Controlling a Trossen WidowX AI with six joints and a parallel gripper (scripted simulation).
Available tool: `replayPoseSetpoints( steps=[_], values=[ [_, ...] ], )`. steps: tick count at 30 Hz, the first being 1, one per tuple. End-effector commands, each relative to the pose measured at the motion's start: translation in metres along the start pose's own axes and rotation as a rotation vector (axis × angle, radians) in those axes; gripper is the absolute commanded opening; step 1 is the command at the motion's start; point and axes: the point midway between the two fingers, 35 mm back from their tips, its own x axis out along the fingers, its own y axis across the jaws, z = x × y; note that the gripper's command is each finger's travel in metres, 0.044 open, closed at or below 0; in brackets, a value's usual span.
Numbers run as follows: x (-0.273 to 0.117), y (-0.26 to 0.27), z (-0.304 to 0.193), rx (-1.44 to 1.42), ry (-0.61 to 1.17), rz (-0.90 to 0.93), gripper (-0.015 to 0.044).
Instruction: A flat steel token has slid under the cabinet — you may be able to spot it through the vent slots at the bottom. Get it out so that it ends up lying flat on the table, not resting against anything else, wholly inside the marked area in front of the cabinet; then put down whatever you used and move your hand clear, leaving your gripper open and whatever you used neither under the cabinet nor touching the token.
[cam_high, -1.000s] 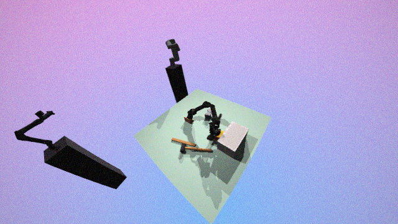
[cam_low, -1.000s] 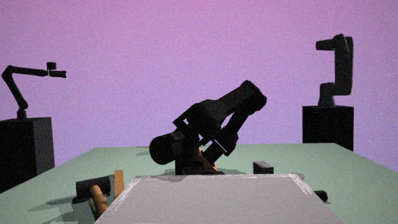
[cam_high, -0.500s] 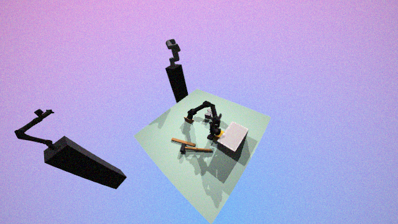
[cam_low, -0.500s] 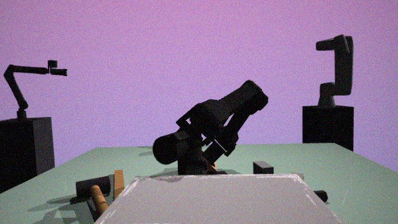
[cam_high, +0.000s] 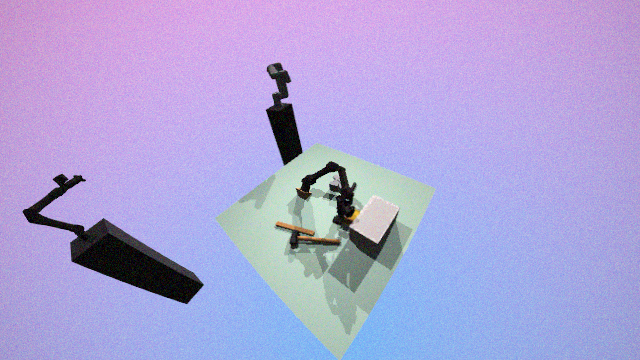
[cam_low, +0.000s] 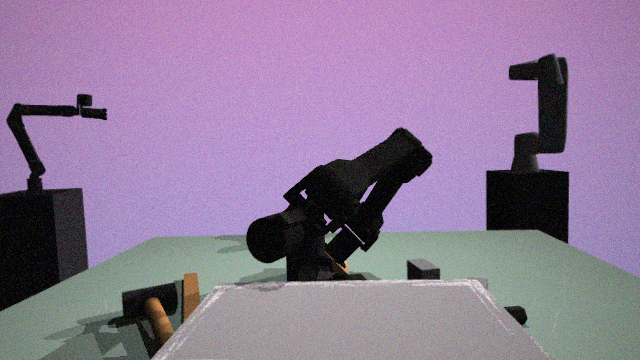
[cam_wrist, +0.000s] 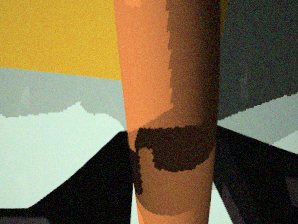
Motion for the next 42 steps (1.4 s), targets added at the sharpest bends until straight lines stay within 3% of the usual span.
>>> replayPoseSetpoints(
  steps=[1,42],
  values=[
    [0.0,0.001,-0.004,-0.006,-0.001,0.005,0.0],
    [0.001,-0.003,-0.046,-0.004,0.0,0.004,0.0]
  ],
)
